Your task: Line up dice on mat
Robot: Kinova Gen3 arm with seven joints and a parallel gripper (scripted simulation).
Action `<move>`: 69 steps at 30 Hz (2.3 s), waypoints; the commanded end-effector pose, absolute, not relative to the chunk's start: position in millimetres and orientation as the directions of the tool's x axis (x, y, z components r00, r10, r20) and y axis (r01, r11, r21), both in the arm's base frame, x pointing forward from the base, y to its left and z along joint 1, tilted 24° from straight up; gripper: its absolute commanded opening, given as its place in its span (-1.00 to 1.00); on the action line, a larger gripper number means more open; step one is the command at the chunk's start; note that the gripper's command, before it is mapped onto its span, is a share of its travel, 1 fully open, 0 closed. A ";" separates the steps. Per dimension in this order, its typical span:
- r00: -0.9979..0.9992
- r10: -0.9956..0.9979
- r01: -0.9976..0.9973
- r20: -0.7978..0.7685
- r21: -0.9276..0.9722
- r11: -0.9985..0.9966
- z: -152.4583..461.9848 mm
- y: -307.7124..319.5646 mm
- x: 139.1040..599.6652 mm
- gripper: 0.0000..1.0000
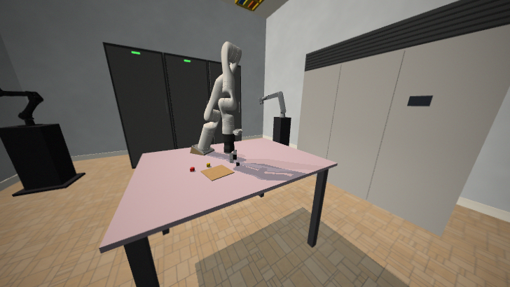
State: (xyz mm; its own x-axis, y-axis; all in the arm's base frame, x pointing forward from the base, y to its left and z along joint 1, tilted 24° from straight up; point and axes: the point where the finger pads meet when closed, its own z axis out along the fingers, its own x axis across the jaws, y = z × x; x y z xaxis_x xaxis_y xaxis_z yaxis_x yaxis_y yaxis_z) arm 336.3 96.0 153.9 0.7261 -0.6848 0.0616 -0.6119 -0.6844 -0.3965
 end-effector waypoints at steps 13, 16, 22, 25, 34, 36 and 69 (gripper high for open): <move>0.726 -0.685 -0.612 0.062 -0.397 -0.684 154.3 96.0 336.6 1.00; 0.726 -0.685 -0.612 0.062 -0.397 -0.684 154.3 96.0 336.6 1.00; 0.726 -0.685 -0.612 0.062 -0.397 -0.684 154.3 96.0 336.6 1.00; 0.726 -0.685 -0.612 0.062 -0.397 -0.684 154.4 95.9 336.5 1.00; 0.726 -0.685 -0.612 0.062 -0.397 -0.684 158.9 94.7 335.0 1.00; 0.726 -0.685 -0.612 0.062 -0.397 -0.684 158.9 94.7 335.0 1.00; 0.726 -0.685 -0.612 0.062 -0.397 -0.684 241.2 72.2 306.7 1.00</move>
